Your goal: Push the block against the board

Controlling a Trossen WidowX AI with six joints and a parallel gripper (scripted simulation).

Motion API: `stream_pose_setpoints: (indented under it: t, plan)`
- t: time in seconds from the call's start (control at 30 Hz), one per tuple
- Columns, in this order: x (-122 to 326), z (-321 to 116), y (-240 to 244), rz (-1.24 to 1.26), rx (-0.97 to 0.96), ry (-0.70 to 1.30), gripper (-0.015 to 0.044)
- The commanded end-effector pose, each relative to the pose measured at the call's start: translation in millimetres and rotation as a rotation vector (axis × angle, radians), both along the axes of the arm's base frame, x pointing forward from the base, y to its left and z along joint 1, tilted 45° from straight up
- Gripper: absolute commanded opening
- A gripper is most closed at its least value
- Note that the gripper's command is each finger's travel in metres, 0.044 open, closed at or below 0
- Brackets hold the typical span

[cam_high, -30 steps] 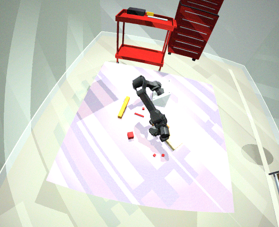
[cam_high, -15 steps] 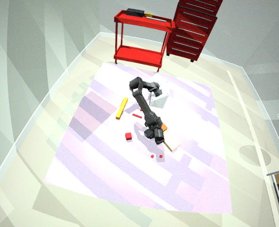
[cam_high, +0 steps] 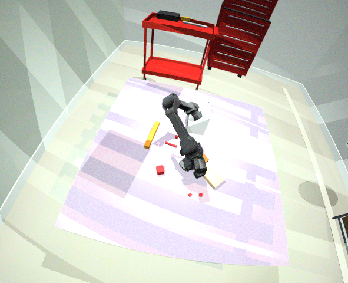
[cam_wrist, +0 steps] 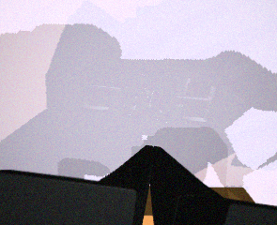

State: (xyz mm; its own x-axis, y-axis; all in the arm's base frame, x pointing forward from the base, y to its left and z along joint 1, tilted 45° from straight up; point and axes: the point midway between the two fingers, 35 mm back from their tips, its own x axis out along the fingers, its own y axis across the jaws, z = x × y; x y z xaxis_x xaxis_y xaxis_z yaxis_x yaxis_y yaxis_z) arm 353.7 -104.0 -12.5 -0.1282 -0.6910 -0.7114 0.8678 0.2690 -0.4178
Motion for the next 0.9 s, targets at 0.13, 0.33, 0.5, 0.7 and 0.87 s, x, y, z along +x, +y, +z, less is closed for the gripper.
stream_pose_setpoints:
  t: [0.13, 0.33, 0.5, 0.7, 0.87]
  plan:
    - [4, 11, 12, 0.030, 0.002, -0.005, 0.0000]
    - [-11, 13, 17, 0.171, 0.027, 0.133, 0.0000]
    - [-25, 13, 22, 0.293, 0.049, 0.253, 0.0000]
    - [-42, 14, 26, 0.438, 0.075, 0.396, 0.0000]
    - [-57, 14, 30, 0.560, 0.096, 0.516, 0.0000]
